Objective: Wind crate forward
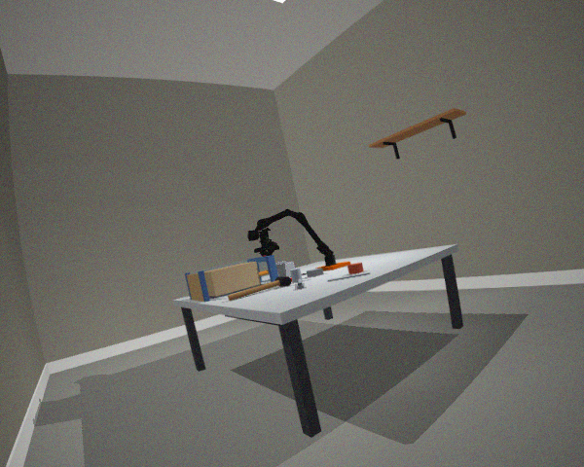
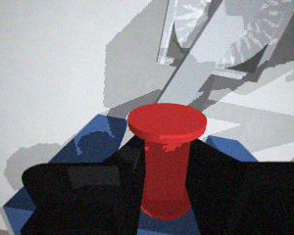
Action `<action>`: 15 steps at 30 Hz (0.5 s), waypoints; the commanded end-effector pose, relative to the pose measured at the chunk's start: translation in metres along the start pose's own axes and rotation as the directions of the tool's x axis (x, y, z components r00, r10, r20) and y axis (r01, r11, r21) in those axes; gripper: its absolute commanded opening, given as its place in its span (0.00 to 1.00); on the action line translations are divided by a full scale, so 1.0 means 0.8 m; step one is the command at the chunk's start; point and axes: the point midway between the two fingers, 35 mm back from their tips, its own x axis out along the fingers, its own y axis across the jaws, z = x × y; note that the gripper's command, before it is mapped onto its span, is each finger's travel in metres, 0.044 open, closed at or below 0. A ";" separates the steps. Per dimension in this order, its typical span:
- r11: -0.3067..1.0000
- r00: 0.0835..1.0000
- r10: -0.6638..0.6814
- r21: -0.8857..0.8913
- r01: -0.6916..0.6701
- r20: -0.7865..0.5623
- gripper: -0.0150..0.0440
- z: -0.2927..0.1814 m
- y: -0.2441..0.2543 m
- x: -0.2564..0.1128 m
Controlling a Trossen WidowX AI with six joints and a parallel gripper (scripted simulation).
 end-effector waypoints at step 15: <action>0.999 0.999 -0.046 -0.022 0.046 -0.002 0.25 -0.016 -0.051 0.002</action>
